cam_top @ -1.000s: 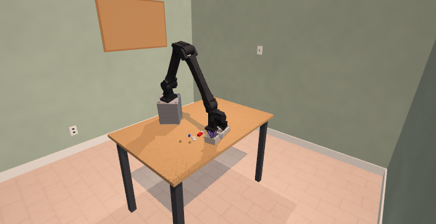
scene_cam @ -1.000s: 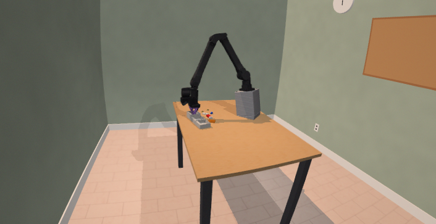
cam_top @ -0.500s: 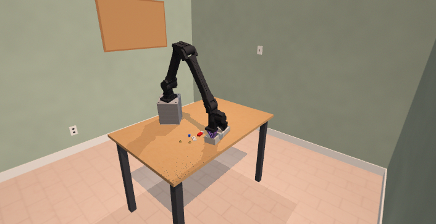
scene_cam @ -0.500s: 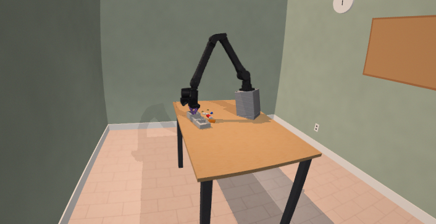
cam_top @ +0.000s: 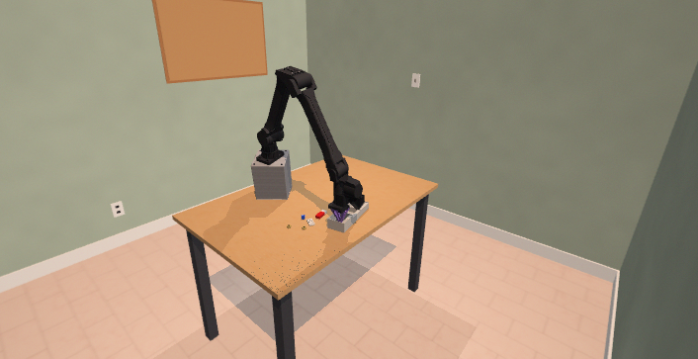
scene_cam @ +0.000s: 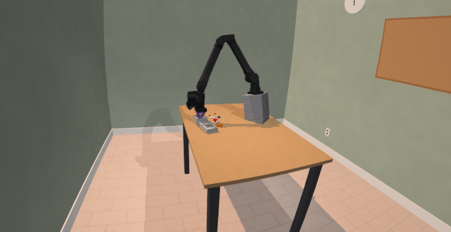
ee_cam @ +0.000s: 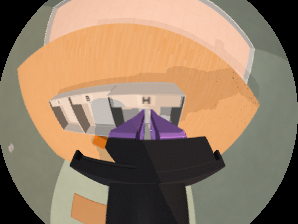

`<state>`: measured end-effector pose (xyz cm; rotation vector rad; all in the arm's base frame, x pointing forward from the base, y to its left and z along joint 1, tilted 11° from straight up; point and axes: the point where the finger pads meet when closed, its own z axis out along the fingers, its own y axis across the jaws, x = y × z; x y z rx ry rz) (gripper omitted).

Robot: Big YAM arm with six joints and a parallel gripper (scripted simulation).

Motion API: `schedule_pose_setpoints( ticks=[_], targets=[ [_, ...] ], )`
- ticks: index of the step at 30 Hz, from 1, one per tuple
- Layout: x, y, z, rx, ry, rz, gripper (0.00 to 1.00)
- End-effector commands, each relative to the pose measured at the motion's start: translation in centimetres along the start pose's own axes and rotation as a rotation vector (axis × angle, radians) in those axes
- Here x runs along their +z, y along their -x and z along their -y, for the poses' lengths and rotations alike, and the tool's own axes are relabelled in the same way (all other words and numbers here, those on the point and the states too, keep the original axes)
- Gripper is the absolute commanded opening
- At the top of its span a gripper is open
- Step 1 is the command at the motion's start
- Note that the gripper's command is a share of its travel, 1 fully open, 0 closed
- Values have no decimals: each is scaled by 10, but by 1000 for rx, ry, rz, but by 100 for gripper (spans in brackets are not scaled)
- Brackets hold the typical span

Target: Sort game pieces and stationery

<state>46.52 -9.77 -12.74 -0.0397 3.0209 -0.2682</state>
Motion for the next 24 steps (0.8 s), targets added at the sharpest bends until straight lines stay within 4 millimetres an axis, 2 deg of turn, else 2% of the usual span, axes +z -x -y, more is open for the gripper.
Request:
schedule_pose_setpoints(
  ticks=[1, 24],
  targets=[
    [6, 6, -2, -5, 3, 10, 8],
    [6, -9, -10, -12, 10, -25, 8]
  ],
)
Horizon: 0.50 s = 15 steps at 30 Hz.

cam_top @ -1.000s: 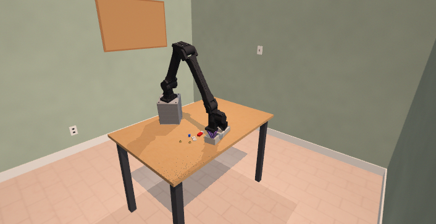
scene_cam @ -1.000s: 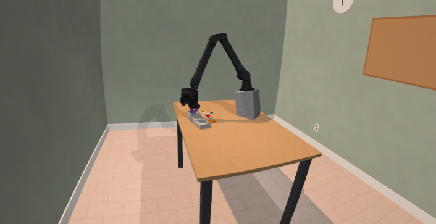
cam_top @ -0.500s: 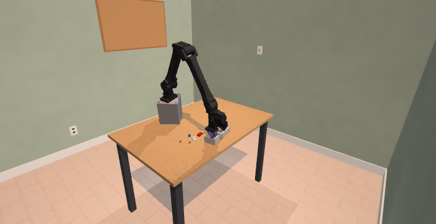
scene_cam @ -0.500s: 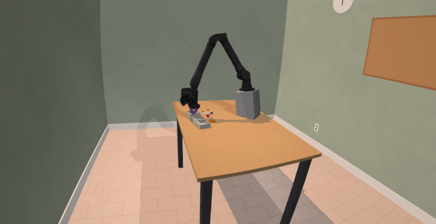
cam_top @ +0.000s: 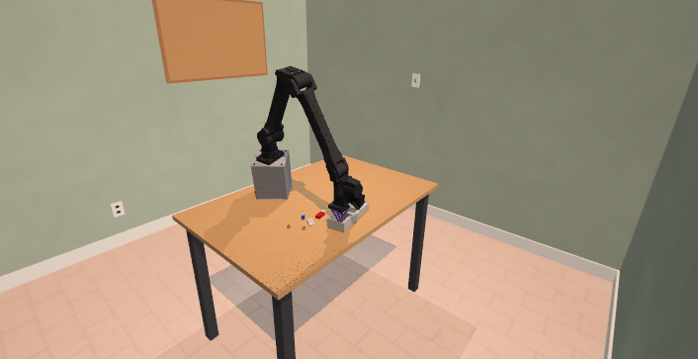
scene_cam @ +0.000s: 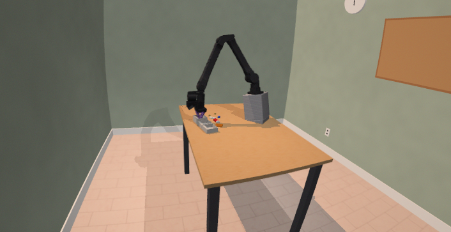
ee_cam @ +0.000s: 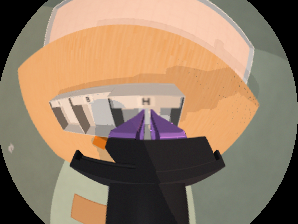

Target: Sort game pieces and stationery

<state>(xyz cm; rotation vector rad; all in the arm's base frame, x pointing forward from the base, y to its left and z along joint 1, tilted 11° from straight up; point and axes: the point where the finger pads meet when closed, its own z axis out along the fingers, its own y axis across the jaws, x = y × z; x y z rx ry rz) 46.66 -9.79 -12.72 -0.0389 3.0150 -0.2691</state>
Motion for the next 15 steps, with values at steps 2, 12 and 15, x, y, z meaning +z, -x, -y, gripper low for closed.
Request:
schedule_pose_setpoints(
  ticks=[2, 12, 15],
  targets=[
    [-2, -6, -10, -11, 9, -17, 8],
    [-27, 2, -6, -2, 4, 9, 8],
    [-28, 2, -7, -5, 4, 10, 8]
  ],
)
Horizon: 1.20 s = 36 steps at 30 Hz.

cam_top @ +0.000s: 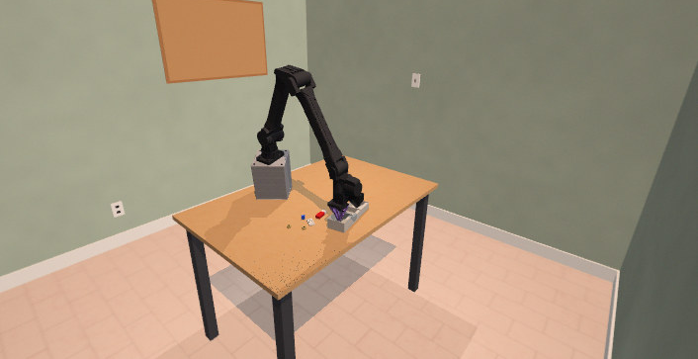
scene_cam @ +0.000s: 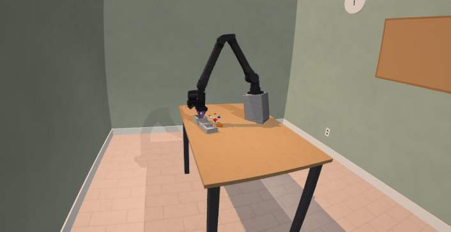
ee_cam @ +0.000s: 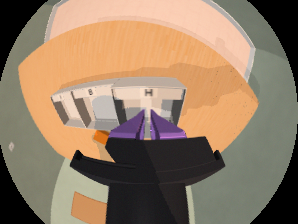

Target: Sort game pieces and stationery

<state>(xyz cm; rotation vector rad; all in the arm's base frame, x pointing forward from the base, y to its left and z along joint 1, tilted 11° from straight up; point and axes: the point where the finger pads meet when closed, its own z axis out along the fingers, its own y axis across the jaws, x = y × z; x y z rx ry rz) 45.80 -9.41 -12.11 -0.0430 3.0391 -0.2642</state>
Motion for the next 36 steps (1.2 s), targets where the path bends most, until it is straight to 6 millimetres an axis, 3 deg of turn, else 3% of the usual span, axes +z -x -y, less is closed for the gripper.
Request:
schedule_pose_setpoints(
  ticks=[1, 12, 21, 27, 29, 36],
  targets=[
    [-22, 9, -4, 0, -1, 33, 8],
    [-32, 9, -2, 3, -2, 32, 8],
    [-60, 9, -4, 1, -3, 33, 8],
    [-67, 16, 3, 11, -6, 45, 8],
    [-49, 4, -16, -5, 0, 1, 8],
    [-50, 11, -41, -3, -2, 14, 8]
  ],
)
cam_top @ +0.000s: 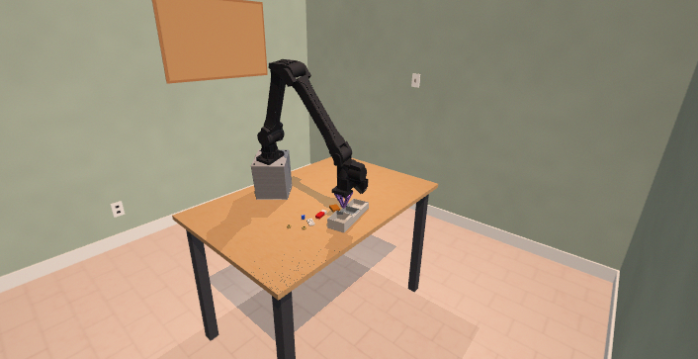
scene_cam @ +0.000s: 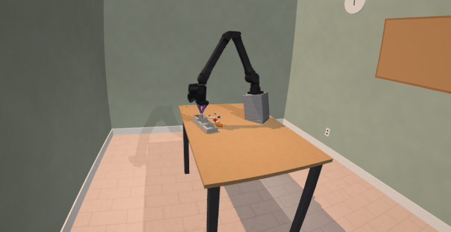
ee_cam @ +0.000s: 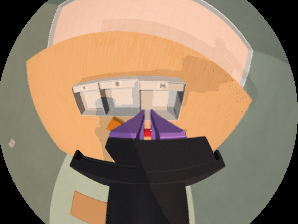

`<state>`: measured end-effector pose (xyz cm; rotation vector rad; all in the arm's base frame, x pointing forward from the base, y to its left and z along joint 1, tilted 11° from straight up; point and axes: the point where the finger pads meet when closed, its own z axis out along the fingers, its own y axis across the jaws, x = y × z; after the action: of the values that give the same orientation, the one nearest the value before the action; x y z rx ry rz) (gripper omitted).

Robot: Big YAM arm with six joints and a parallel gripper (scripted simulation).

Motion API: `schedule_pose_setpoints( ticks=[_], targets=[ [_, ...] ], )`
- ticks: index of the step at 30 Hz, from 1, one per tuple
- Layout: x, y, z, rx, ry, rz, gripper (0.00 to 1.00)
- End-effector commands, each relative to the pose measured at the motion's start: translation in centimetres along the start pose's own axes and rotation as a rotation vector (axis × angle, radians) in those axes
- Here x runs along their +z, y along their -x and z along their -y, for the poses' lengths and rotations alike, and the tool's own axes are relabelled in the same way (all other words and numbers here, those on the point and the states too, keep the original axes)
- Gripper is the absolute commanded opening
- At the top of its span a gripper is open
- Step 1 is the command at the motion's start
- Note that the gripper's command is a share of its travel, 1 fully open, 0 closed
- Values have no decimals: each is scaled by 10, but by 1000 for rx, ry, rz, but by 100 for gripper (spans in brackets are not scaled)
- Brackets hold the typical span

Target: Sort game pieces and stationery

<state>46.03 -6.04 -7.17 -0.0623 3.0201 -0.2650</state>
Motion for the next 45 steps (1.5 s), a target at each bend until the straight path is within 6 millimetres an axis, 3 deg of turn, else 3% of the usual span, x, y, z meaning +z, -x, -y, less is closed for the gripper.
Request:
schedule_pose_setpoints(
  ticks=[1, 5, 10, 14, 15, 19, 23, 45],
  targets=[
    [3, 5, -21, 9, -1, -3, 8],
    [-1, 18, -40, 12, -1, 13, 8],
    [-1, 20, -66, 12, 0, 12, 8],
    [-1, 20, -66, 12, 0, 13, 8],
    [2, 20, -53, 38, -3, 11, 8],
    [2, 21, -52, 39, -2, 14, 8],
    [1, 23, -61, 21, 1, 19, 8],
    [4, 22, -61, 21, 1, 26, 8]
  ],
)
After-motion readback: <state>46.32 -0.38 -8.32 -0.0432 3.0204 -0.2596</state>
